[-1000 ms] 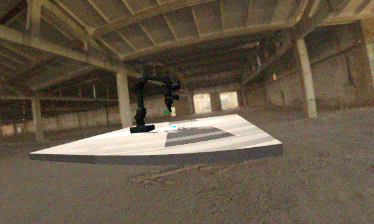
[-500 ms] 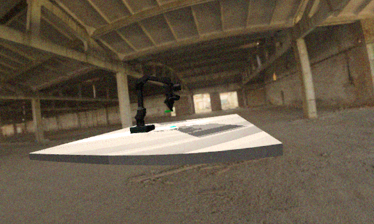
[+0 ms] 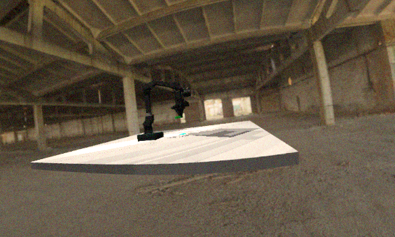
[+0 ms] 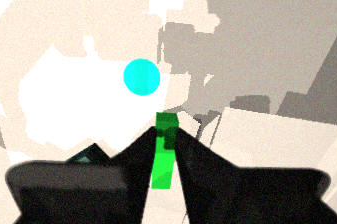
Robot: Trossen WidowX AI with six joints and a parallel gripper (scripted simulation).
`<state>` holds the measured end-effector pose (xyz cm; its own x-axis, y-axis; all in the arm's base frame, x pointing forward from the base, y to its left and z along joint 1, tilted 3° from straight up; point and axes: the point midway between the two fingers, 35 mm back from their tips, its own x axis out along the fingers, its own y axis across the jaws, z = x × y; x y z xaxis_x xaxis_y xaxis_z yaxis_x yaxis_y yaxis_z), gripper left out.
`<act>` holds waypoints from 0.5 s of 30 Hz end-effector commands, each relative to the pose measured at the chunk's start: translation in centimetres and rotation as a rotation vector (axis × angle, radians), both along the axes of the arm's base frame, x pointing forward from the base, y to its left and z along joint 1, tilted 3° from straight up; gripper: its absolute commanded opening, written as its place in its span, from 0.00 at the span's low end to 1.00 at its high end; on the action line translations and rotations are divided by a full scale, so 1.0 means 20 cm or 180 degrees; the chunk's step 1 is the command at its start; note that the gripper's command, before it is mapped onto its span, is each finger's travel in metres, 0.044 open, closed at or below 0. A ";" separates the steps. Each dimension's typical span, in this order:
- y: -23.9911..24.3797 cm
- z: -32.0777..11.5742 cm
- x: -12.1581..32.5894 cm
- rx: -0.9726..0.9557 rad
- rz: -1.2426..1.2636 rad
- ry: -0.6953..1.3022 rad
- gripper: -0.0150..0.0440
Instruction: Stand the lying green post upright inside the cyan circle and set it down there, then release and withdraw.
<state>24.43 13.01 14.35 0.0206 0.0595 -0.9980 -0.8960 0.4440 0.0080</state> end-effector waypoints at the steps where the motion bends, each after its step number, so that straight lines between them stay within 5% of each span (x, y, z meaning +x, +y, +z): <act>1: 0.05 0.01 -0.03 0.0014 0.0247 0.0001 0.29; 15: 0.15 0.01 -0.10 0.0058 0.0752 -0.0023 0.29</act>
